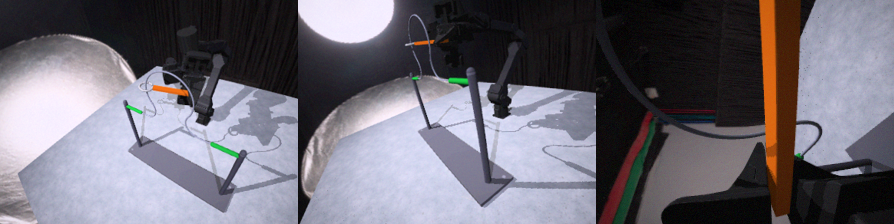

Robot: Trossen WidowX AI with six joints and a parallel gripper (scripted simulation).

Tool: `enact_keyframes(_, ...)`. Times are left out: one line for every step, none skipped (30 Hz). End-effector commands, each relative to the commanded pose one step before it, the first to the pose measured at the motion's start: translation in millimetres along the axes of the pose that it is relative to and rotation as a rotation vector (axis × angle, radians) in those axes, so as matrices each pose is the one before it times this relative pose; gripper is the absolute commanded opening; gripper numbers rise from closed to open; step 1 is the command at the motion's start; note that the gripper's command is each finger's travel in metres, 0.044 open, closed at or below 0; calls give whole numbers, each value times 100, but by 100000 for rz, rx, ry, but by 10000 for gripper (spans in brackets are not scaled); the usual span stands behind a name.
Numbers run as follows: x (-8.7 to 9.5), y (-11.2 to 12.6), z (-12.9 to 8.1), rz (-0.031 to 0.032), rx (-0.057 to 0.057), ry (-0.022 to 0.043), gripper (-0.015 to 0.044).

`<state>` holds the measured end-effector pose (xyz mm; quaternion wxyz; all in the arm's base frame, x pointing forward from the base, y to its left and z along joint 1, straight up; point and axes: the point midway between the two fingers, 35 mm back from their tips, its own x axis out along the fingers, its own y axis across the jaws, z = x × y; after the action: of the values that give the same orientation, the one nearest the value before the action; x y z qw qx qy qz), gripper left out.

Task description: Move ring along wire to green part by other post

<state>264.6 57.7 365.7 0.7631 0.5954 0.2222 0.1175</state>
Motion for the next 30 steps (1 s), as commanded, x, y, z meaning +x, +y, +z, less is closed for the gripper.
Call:
enact_keyframes(29, -58, 104, -3067, -5396, -807, -150)
enact_keyframes(6, -57, 1, -714, -1106, -125, -150)
enact_keyframes(6, -56, 1, -704, -1097, -126, -150)
enact_keyframes(7, -56, 0, -700, -1098, -127, -150)
enact_keyframes(7, -56, 0, -699, -1103, -129, -150)
enact_keyframes(7, -58, 0, -711, -1131, -133, -150)
enact_keyframes(6, -58, 1, -713, -1140, -136, -150)
enact_keyframes(6, -58, 1, -704, -1130, -135, -150)
enact_keyframes(7, -57, 0, -697, -1124, -136, -150)
enact_keyframes(7, -57, 0, -694, -1124, -137, -150)
enact_keyframes(7, -59, 0, -706, -1152, -141, -150)
enact_keyframes(7, -60, 1, -716, -1173, -145, -150)
enact_keyframes(6, -60, 2, -712, -1171, -145, -150)
enact_keyframes(7, -59, 0, -701, -1156, -144, -150)
enact_keyframes(7, -59, 0, -694, -1148, -144, -150)
enact_keyframes(7, -59, 0, -689, -1144, -145, -150)
enact_keyframes(7, -60, 1, -697, -1163, -148, -150)
enact_keyframes(7, -61, 2, -709, -1187, -151, -150)
enact_keyframes(7, -61, 0, -704, -1182, -152, -150)
enact_keyframes(7, -59, 0, -691, -1161, -150, -150)
enact_keyframes(7, -59, 0, -679, -1144, -148, -150)
enact_keyframes(7, -59, 1, -685, -1158, -151, -150)
enact_keyframes(7, -60, 1, -690, -1170, -153, -150)
enact_keyframes(7, -59, 1, -680, -1154, -152, -150)
enact_keyframes(7, -58, 0, -669, -1139, -150, -150)
enact_keyframes(7, -58, 0, -664, -1133, -150, -150)
enact_keyframes(7, -59, 0, -675, -1155, -153, -150)
enact_keyframes(7, -60, 1, -686, -1177, -157, -150)
enact_keyframes(7, -60, 1, -677, -1162, -155, -150)
enact_keyframes(11, -92, 0, -1040, -1787, -236, -150)
